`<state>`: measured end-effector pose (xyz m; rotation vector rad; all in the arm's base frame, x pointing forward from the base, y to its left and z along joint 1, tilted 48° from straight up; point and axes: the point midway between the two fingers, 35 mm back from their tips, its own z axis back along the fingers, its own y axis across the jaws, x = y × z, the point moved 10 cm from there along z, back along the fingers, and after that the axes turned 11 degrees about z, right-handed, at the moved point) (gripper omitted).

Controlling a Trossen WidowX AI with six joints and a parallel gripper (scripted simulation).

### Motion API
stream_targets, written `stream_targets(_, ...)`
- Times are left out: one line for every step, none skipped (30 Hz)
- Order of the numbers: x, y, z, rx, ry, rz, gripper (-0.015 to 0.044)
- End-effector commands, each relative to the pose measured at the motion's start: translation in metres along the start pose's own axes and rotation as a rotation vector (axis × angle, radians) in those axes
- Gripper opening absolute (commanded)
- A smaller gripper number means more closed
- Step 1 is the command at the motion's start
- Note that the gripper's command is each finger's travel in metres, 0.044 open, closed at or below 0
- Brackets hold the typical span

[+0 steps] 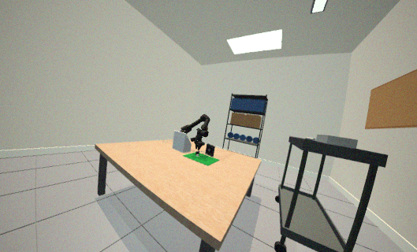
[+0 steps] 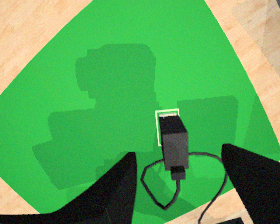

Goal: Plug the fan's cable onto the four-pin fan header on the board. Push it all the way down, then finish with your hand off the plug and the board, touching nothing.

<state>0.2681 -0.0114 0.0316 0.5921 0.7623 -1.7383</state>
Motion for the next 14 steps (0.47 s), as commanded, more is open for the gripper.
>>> stream_targets(-0.003,0.0,0.009,-0.001,-0.005,0.011,0.026)
stream_targets(-0.003,0.0,0.009,-0.001,-0.005,0.011,0.026)
stream_targets(-0.003,0.0,0.009,-0.001,-0.005,0.011,0.026)
stream_targets(0.0,0.001,0.009,0.0,-0.006,0.011,0.026)
stream_targets(0.007,0.002,0.01,0.002,-0.009,0.011,0.026)
stream_targets(0.019,0.004,0.011,0.004,-0.013,0.01,0.026)
stream_targets(0.035,0.005,0.012,0.006,-0.017,0.009,0.026)
stream_targets(0.051,0.005,0.012,0.007,-0.02,0.009,0.026)
stream_targets(0.066,0.004,0.013,0.007,-0.021,0.009,0.026)
stream_targets(0.082,0.003,0.013,0.006,-0.021,0.009,0.026)
stream_targets(0.097,0.0,0.012,0.005,-0.018,0.01,0.026)
stream_targets(0.109,-0.002,0.012,0.003,-0.015,0.011,0.026)
stream_targets(0.116,-0.004,0.011,0.002,-0.013,0.012,0.026)
stream_targets(0.118,-0.005,0.011,0.002,-0.012,0.012,0.026)
